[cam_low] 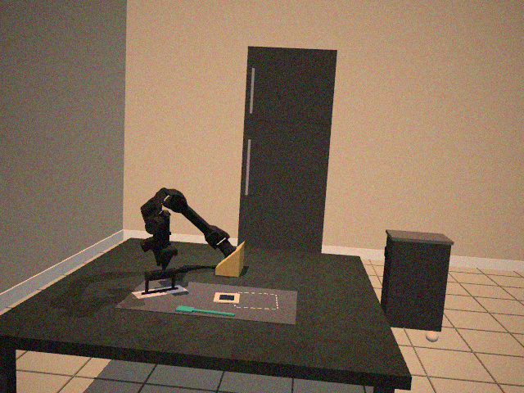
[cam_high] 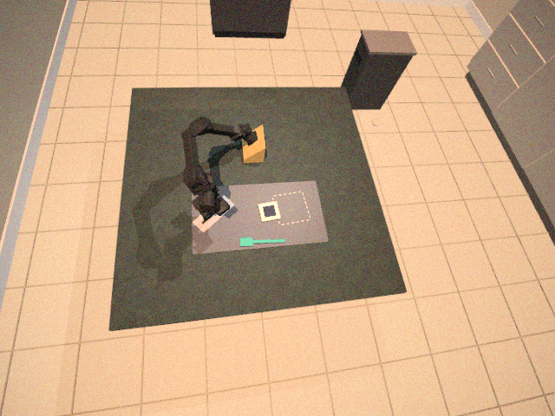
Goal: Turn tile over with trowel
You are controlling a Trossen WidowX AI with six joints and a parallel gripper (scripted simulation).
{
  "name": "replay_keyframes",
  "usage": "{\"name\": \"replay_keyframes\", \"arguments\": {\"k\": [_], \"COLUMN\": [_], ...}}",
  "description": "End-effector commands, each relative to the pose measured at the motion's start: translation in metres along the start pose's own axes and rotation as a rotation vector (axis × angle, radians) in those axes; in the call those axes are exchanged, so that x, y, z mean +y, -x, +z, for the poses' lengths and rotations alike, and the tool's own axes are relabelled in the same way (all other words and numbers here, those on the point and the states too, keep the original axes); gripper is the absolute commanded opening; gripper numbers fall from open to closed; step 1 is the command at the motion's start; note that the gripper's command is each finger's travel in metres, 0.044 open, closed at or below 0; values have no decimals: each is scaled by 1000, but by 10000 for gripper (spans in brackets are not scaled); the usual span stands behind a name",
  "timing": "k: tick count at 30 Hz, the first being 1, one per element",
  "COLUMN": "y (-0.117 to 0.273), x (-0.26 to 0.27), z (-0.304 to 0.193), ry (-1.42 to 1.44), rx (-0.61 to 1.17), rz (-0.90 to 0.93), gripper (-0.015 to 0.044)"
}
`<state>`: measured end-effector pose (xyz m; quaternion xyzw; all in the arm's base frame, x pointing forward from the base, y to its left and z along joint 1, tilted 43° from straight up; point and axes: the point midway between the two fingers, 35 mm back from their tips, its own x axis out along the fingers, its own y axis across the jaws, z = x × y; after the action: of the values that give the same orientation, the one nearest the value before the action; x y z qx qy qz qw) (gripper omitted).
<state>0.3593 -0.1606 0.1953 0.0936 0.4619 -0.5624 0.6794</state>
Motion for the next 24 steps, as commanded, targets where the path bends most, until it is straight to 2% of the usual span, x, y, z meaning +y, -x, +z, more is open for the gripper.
{"name": "replay_keyframes", "arguments": {"k": [1, 6, 24], "y": [11, 11, 11], "x": [-2, -2, -1], "z": [2, 2, 2], "ry": [-14, 37, 660], "rx": [-9, -9, -8], "rz": [1, 1, -2], "gripper": [270, 270, 270]}}
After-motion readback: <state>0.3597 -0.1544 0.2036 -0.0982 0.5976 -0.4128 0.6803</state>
